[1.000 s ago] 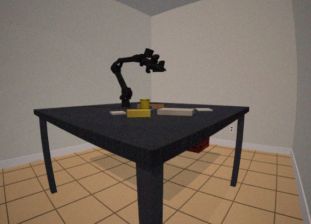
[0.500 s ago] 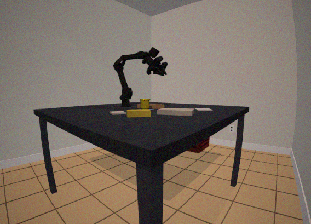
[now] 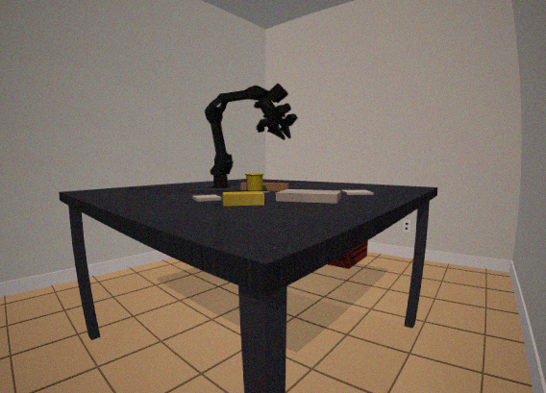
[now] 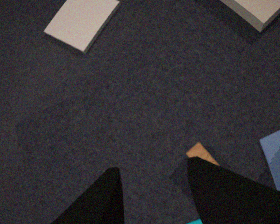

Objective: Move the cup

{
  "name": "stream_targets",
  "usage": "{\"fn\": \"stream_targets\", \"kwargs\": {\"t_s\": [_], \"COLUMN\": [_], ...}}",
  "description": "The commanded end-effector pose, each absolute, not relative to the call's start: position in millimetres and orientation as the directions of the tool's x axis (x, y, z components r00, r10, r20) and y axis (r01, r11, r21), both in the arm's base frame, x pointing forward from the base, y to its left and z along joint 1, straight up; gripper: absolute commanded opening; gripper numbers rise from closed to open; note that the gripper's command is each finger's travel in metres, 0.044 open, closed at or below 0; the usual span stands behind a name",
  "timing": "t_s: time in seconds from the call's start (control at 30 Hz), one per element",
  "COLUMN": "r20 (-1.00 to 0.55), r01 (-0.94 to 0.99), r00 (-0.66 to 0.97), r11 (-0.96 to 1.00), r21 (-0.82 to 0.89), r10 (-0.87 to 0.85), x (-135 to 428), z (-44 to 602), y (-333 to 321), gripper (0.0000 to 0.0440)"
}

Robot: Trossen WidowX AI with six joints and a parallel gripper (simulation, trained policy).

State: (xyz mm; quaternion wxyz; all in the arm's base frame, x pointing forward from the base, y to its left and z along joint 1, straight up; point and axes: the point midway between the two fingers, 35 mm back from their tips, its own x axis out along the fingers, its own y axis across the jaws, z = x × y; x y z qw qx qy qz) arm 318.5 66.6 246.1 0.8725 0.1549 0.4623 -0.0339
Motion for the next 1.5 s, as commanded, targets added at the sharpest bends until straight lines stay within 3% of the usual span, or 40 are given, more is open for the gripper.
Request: {"fn": "stream_targets", "kwargs": {"t_s": [0.0,0.5,1.47], "r20": [-0.850,-0.950,-0.994], "r01": [0.223,0.243,0.194], "r00": [0.522,0.313,-0.018], "r11": [0.952,0.968,0.975], "r21": [0.208,0.069,-0.107], "r10": [0.063,-0.011,-0.105], "x": [318,313,298], "z": [241,218,161], "y": [64,47,-8], "gripper": [0.0135,0.0125,0.0167]}}
